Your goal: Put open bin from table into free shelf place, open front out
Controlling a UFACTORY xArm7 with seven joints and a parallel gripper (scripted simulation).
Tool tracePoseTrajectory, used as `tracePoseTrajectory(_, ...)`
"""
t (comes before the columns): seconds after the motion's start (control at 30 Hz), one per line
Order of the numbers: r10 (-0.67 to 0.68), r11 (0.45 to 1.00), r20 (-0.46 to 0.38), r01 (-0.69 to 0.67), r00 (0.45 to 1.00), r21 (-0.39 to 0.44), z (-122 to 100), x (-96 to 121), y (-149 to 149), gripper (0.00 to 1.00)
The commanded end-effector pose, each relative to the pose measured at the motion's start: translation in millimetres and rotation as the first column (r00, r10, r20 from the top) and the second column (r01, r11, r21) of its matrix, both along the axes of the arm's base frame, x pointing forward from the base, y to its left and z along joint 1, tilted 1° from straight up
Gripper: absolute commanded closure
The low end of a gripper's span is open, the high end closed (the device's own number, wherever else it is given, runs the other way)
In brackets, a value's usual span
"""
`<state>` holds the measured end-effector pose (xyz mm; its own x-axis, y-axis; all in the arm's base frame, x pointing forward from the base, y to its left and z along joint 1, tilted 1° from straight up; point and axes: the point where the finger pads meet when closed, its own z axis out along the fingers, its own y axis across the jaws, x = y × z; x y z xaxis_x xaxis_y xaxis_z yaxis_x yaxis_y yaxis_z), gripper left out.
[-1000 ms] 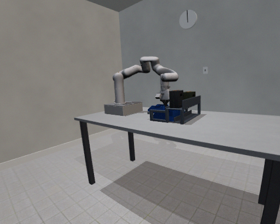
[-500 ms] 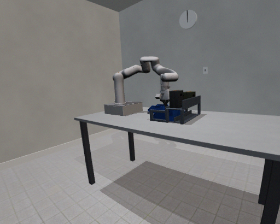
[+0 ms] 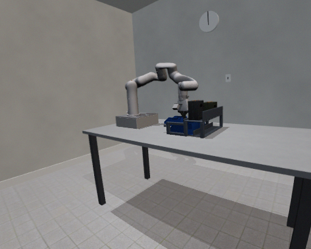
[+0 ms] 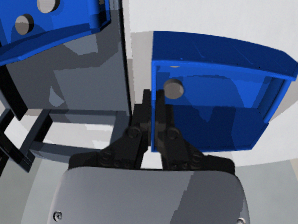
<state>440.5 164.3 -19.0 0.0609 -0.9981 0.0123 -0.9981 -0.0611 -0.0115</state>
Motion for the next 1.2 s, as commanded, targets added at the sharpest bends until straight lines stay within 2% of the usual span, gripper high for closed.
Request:
tracePoseTrajectory(0.0, 0.0, 1.0, 0.003, 0.0, 1.0, 0.001, 1.6, 1.1, 0.1, 1.0)
tracePoseTrajectory(1.17, 0.0, 1.0, 0.003, 0.0, 1.0, 0.001, 9.6, 1.0, 0.2, 1.0)
